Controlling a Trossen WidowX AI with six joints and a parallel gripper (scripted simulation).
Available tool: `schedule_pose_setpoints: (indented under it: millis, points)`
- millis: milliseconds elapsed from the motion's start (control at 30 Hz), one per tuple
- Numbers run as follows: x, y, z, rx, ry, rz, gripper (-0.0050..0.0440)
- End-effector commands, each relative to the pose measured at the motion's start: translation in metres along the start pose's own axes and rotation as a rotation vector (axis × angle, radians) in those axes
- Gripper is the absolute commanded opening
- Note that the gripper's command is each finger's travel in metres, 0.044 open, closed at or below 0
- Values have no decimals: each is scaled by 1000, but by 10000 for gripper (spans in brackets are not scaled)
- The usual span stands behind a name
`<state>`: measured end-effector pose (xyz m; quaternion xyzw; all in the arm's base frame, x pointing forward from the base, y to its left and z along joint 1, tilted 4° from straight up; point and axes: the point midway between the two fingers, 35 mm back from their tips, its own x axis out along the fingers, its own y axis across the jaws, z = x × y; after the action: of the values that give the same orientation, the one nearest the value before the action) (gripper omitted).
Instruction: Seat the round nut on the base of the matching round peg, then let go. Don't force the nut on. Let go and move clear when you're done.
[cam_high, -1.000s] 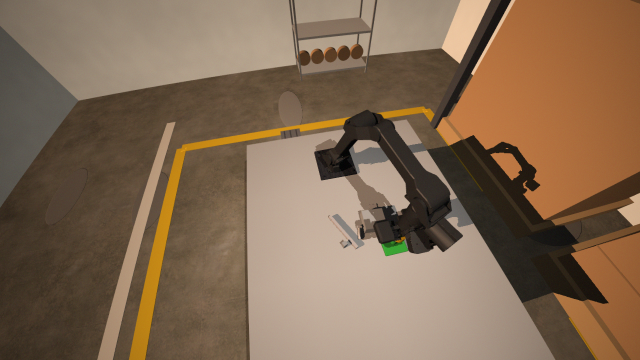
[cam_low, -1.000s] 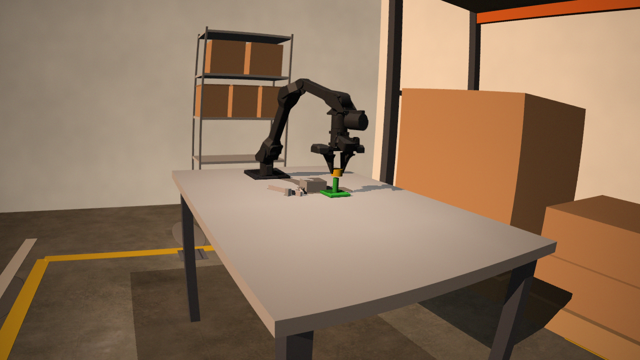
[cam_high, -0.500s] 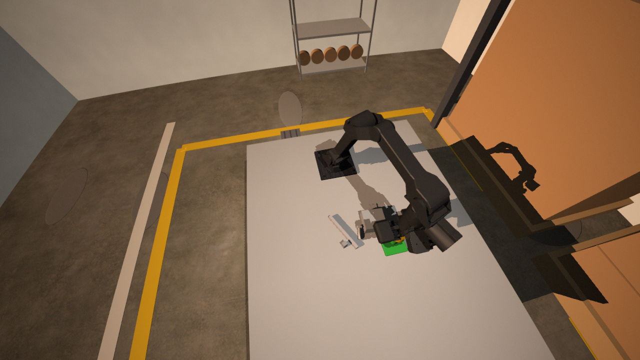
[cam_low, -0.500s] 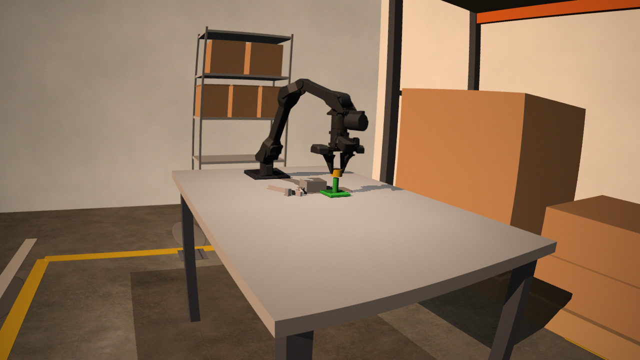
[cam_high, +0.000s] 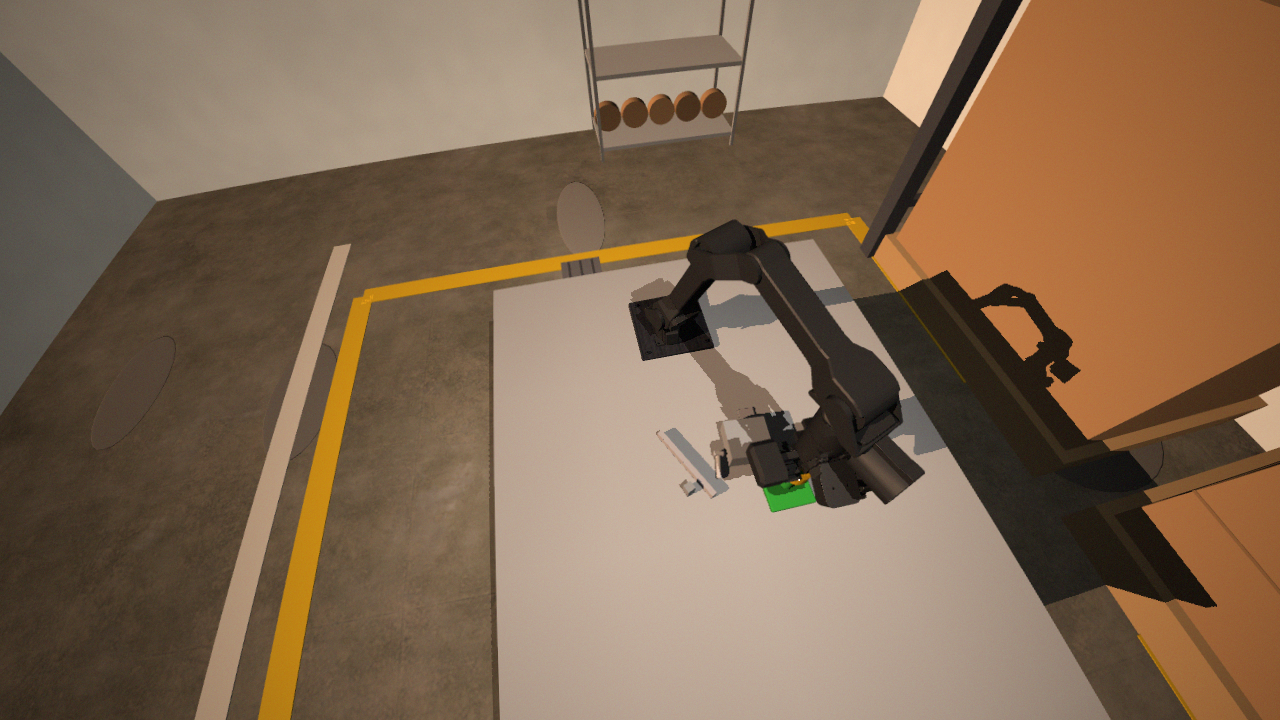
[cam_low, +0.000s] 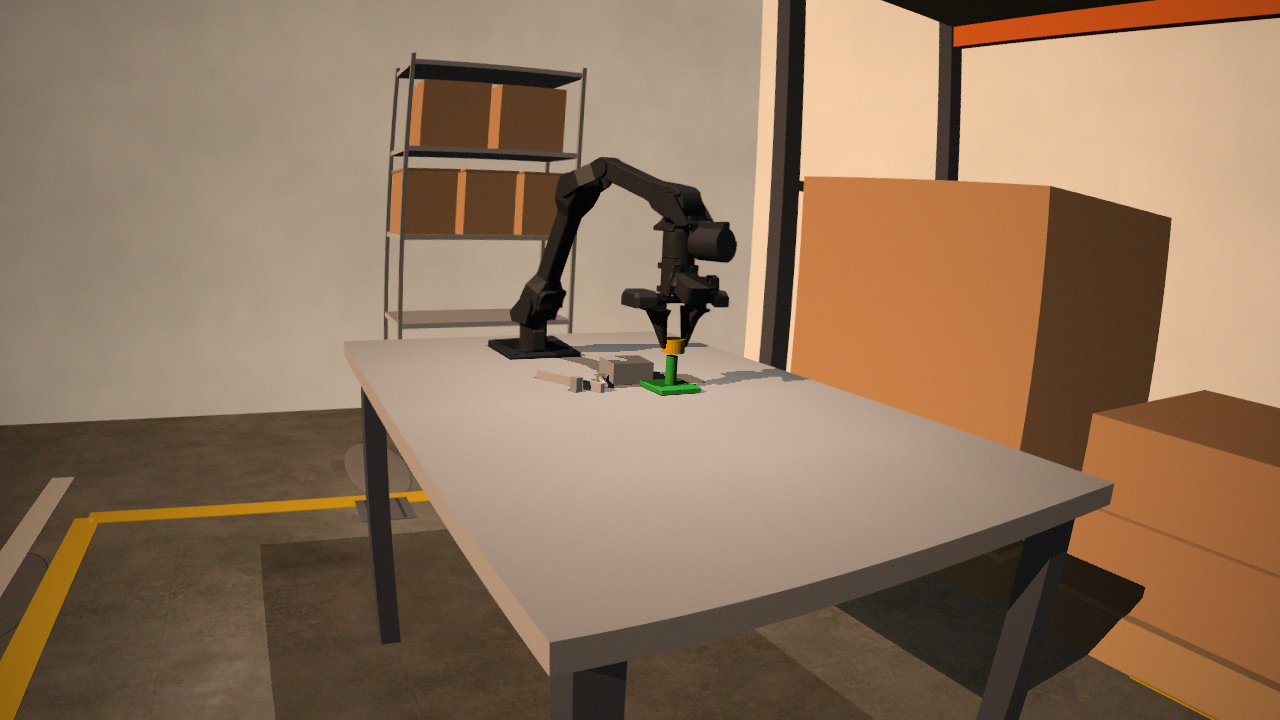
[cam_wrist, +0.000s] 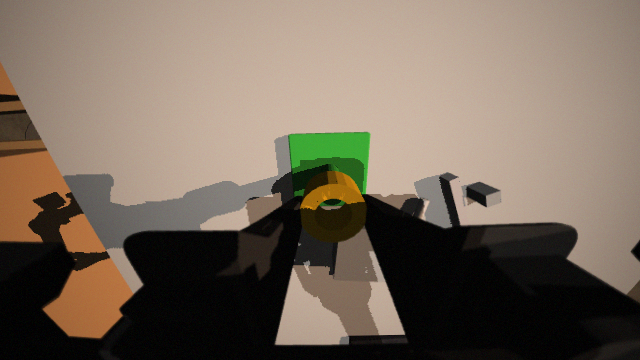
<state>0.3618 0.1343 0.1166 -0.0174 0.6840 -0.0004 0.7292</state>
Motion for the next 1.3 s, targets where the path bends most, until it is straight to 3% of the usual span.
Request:
schedule_pose_setpoints:
  millis: [0, 1267]
  points:
    - [-7, 0, 2, 3, -24, 4, -50]
    - [-2, -1, 2, 3, -24, 4, -50]
